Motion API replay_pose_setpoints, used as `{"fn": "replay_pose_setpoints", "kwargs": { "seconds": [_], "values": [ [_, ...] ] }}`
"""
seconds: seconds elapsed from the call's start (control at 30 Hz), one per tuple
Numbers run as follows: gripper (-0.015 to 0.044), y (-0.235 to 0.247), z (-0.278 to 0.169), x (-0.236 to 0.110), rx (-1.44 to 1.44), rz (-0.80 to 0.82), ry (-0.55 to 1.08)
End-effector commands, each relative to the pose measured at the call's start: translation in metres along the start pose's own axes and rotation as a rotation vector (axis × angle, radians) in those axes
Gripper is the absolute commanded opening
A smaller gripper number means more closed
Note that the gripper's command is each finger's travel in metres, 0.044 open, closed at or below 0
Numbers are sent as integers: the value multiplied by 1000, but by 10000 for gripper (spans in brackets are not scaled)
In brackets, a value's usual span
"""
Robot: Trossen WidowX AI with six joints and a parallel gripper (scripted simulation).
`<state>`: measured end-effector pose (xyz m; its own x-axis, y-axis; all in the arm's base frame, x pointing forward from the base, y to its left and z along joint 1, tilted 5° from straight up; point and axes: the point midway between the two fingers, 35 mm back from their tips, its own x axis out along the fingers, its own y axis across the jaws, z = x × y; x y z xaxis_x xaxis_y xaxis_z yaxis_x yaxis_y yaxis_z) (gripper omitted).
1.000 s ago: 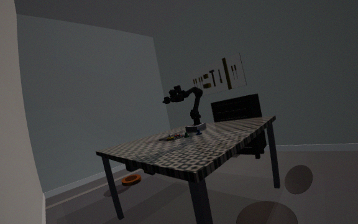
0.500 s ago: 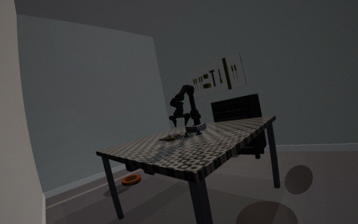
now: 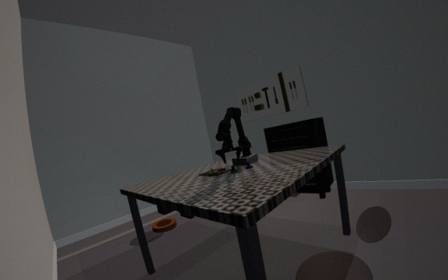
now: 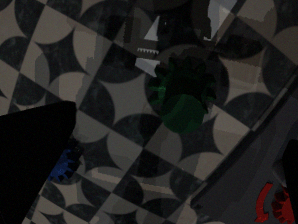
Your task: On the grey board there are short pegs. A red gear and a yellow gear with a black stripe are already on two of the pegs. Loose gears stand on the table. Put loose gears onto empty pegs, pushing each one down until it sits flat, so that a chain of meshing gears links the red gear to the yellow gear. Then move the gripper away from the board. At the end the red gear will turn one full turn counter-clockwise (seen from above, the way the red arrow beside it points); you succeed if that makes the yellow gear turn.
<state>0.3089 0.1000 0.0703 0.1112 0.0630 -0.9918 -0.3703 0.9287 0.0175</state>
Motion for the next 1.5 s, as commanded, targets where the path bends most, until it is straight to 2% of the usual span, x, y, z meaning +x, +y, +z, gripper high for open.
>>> {"fn": "replay_pose_setpoints", "kwargs": {
  "seconds": [0.0, 0.57, 0.87, 1.33, 1.47],
  "values": [
    [440, 0, -2, 7, 4, -1, 13],
    [440, 1, -2, 33, 4, -1, 13],
    [440, 1, -2, 34, 4, -1, 13],
    [72, 1, -2, 34, 4, -1, 13],
    [46, 1, -2, 34, 4, -1, 13]
  ]
}}
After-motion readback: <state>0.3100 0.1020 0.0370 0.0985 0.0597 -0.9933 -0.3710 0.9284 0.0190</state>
